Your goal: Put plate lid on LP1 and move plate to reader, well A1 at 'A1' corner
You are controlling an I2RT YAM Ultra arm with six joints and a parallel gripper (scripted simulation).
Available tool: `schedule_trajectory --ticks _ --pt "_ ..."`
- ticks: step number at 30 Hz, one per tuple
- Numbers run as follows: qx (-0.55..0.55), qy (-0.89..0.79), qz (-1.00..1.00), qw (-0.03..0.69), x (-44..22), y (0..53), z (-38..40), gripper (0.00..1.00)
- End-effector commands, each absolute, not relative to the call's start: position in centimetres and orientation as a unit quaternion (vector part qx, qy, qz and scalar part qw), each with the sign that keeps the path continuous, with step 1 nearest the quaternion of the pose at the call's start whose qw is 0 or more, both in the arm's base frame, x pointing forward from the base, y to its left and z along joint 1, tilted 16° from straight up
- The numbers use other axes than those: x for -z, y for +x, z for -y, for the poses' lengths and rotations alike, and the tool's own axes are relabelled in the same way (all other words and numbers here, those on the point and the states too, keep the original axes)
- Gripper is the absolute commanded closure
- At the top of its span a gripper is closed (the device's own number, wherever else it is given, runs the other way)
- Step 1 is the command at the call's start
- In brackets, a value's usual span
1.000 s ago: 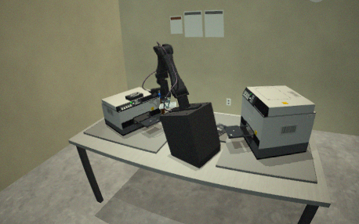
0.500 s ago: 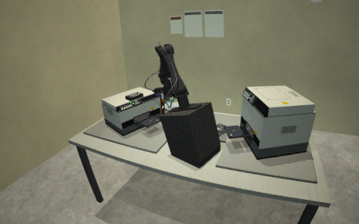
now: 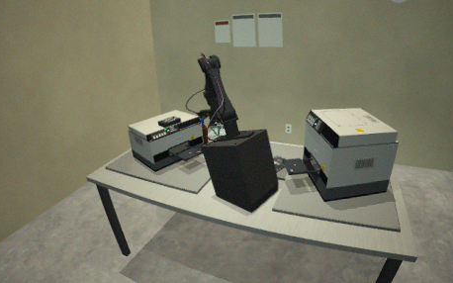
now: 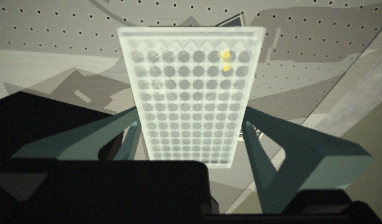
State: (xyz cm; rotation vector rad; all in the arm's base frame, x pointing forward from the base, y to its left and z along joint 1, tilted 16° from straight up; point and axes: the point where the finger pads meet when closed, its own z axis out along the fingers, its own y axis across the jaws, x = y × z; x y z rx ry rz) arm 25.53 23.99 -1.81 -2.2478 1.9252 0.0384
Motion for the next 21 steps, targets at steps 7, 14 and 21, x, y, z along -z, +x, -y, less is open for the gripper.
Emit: schedule_trajectory --ticks 7,14,21 --pt "-0.018 -0.711 -0.695 0.101 1.2 27.5 -23.3 0.14" --pt "-0.018 -0.691 -0.716 0.096 1.3 28.0 -22.4 0.14" --pt "-0.019 -0.661 -0.744 0.097 1.4 28.9 -21.4 0.14"
